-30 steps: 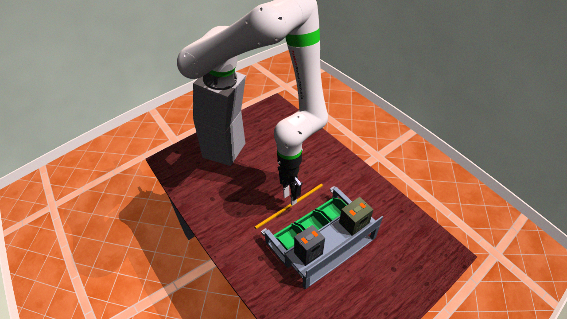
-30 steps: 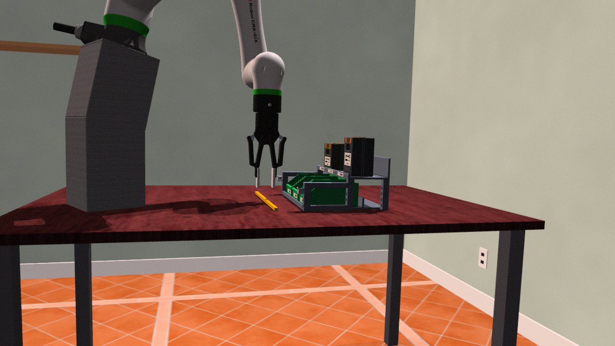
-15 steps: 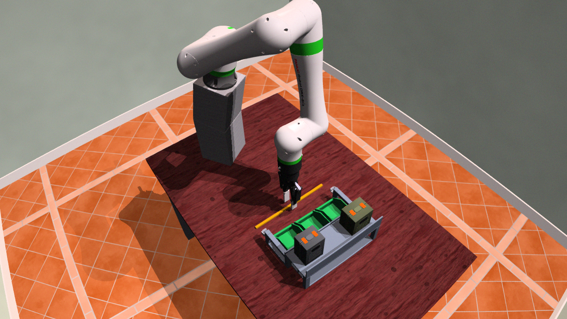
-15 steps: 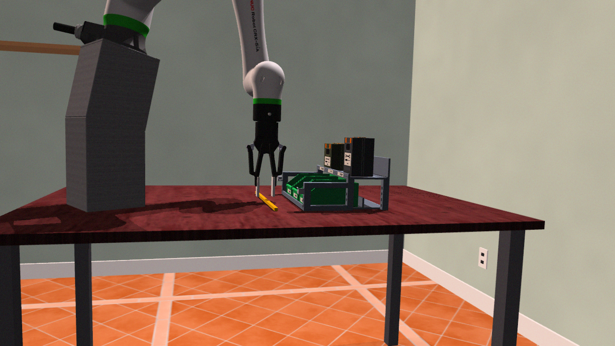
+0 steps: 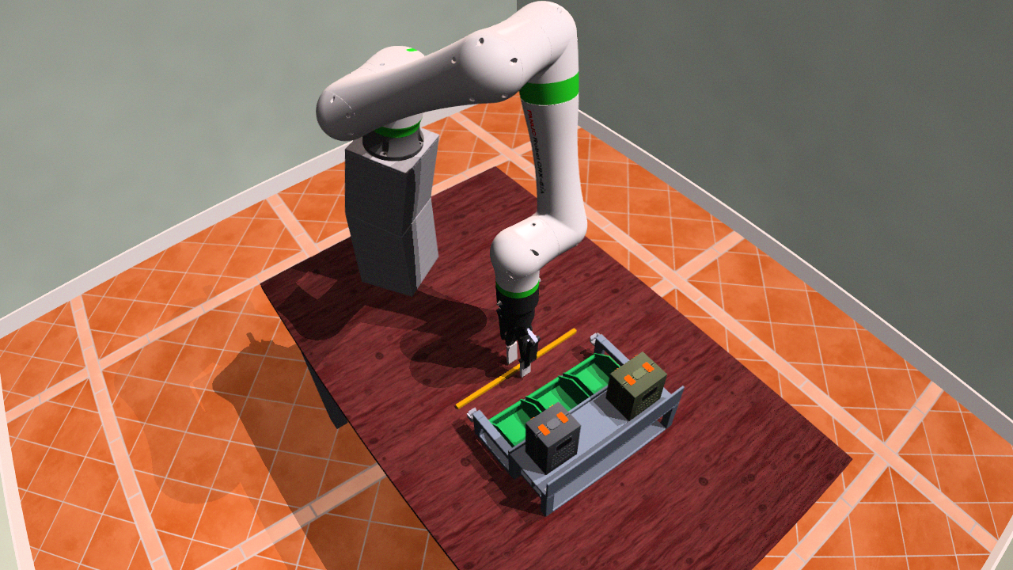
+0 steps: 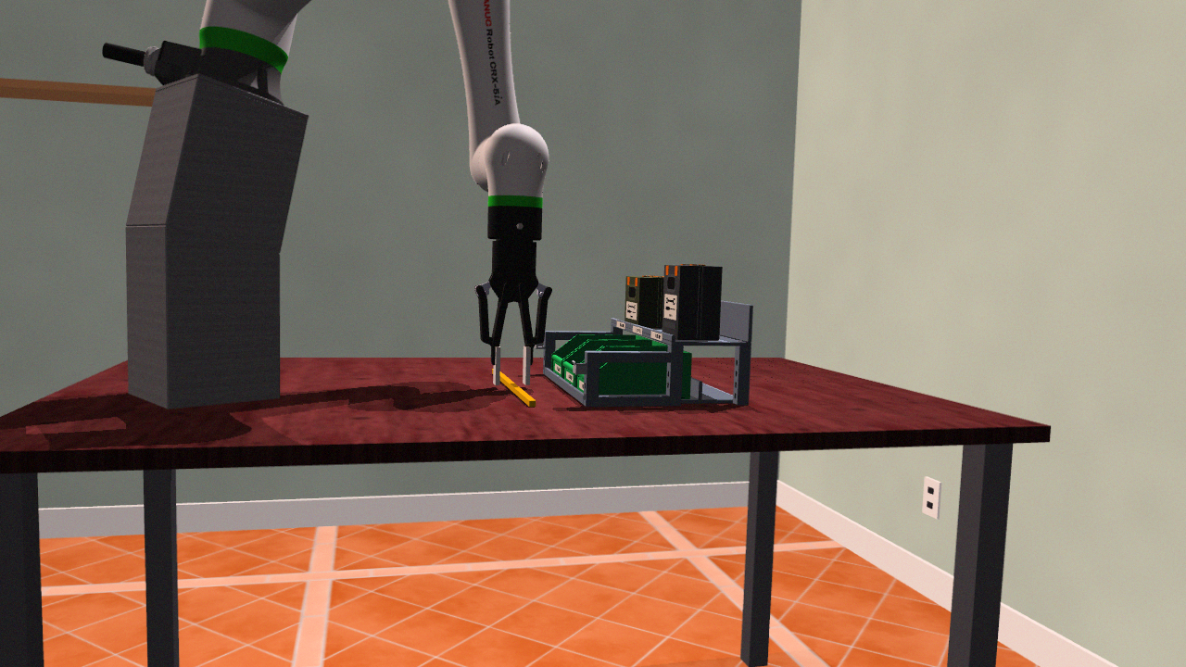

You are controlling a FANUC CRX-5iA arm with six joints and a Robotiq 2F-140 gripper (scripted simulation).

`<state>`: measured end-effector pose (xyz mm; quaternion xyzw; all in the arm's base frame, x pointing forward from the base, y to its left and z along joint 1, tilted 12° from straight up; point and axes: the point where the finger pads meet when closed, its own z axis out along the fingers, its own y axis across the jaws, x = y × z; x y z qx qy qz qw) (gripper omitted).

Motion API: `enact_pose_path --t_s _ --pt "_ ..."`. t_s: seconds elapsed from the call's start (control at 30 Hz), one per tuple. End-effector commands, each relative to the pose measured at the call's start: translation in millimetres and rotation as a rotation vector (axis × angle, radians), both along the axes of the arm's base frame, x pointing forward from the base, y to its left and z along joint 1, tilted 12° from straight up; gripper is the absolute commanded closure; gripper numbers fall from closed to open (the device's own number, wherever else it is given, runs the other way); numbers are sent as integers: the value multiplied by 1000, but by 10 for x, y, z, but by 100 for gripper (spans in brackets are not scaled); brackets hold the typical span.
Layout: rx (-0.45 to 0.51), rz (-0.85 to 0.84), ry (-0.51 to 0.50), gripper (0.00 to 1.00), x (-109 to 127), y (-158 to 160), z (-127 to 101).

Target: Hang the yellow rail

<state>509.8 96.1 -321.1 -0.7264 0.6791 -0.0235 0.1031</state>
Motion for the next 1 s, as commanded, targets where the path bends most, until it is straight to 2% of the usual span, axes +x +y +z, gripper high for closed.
enact_pose_path --t_s 0.0,0.77,0.8,0.97 --pt "0 0 0 70 1 -1 0" --pt "0 0 0 70 6 3 -30" --pt "0 0 0 100 6 3 -30" --pt "0 0 0 100 6 3 -30"
